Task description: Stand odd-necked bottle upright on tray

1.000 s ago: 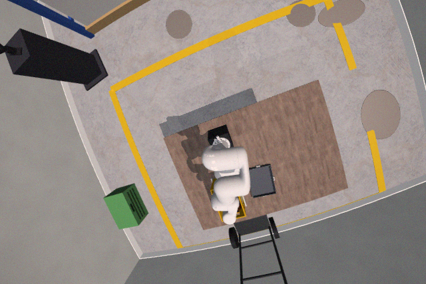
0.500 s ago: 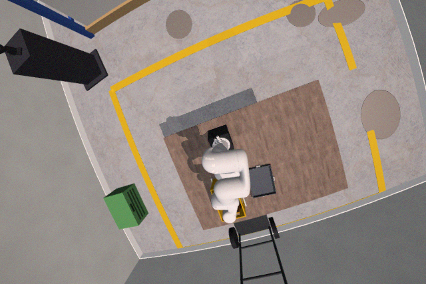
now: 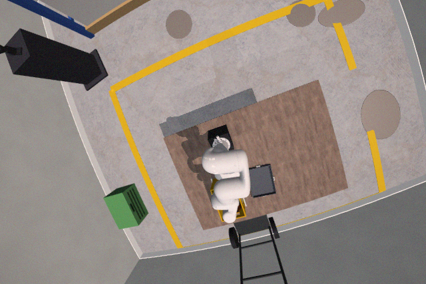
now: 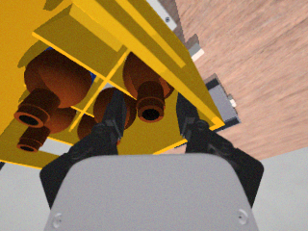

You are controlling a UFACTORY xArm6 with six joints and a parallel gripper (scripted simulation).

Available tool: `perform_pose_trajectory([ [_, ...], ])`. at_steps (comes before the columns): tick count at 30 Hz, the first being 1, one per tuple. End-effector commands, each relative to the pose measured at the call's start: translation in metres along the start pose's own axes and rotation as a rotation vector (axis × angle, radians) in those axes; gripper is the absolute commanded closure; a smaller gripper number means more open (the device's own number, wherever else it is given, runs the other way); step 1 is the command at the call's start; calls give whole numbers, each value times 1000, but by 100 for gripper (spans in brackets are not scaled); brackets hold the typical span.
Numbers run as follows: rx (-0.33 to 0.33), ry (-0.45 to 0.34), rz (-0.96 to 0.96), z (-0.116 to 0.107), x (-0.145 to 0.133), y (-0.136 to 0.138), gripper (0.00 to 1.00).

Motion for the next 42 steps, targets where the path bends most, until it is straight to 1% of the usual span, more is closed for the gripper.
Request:
perform_pose_trajectory([
  [1, 3, -1, 0, -1, -1, -1, 35],
  [2, 3, -1, 0, -1, -1, -1, 35],
  [3, 3, -1, 0, -1, -1, -1, 100],
  [42, 3, -1, 0, -1, -1, -1, 100],
])
Point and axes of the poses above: the point where the finger pads meet when closed, its own z axis out along the fingers, its own y axis across the jaws, x = y × z, the point moved 5 cm from there along -z, back along the fingers, and after that the axes turned 10 degrees about -z, right-handed, at the moved point
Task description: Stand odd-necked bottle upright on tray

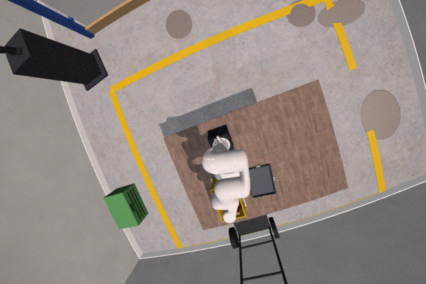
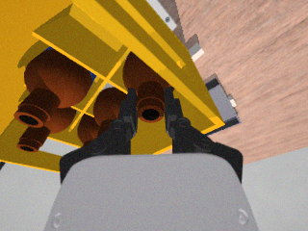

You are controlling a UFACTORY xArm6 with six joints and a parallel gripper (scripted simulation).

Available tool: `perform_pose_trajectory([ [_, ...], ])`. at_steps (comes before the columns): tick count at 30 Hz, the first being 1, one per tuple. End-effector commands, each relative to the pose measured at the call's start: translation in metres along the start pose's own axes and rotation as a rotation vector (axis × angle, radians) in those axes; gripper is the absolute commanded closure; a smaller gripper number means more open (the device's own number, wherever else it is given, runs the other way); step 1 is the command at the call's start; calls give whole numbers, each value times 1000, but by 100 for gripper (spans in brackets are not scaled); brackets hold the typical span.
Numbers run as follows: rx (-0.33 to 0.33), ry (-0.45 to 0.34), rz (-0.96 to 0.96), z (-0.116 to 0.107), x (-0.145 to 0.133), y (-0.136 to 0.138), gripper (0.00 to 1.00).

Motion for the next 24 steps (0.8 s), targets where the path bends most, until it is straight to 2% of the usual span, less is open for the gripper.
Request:
perform_pose_trajectory([
  [1, 3, -1, 0, -1, 0, -1, 100],
  [3, 3, -1, 0, -1, 0, -1, 100],
  [4, 3, -1, 0, -1, 0, -1, 35],
  [24, 3, -1, 0, -1, 0, -1, 35],
])
Point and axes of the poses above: the point where the finger pads meet when closed, its own z axis out along the fingers, its own y axis across the jaws, x = y × z, the point moved 5 cm from there along -z, back along the fingers, and after that the axes turned 10 degrees about -z, right-handed, at the moved point
